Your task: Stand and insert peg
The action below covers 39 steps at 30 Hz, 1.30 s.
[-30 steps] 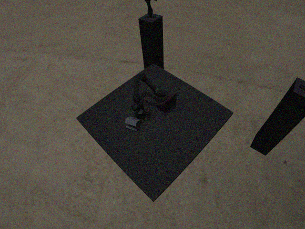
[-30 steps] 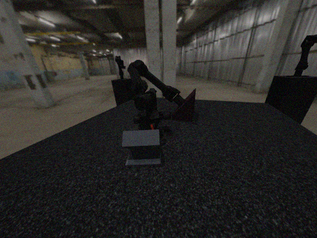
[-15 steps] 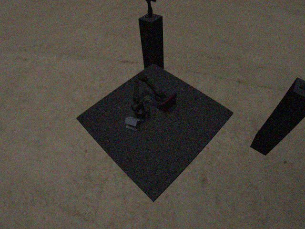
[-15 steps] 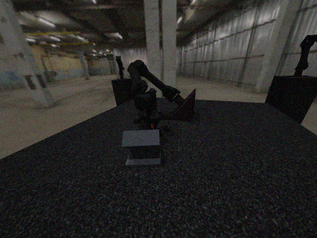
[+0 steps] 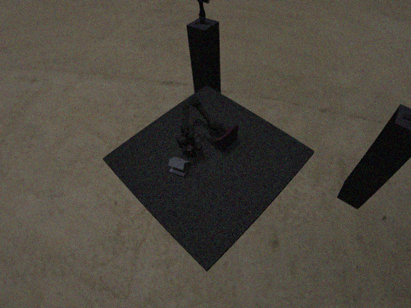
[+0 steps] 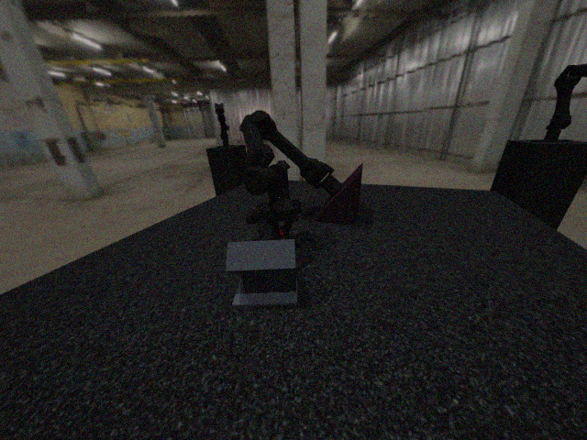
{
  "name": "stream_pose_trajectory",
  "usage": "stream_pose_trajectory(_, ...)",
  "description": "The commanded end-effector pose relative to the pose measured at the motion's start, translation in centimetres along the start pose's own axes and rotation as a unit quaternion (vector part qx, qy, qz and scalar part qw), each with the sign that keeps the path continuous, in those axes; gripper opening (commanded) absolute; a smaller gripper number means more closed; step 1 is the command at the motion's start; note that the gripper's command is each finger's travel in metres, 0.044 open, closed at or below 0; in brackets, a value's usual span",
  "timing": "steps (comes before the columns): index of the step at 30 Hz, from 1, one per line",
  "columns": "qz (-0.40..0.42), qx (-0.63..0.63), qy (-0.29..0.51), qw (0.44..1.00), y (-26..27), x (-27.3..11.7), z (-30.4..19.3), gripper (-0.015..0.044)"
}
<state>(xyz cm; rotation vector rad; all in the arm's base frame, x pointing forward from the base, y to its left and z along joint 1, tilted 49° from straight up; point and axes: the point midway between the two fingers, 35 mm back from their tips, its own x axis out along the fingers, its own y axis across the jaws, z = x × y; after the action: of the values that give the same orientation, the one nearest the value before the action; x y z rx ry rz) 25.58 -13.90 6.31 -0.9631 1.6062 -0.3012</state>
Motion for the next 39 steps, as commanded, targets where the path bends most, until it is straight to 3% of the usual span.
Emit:
stream_pose_trajectory(1,0.0,0.0,-0.022,1.0,0.1,-0.3,-0.3,0.005)
stream_pose_trajectory(39,0.0,-0.001,-0.186,0.983,0.0,-2.3,-1.9,0.005)
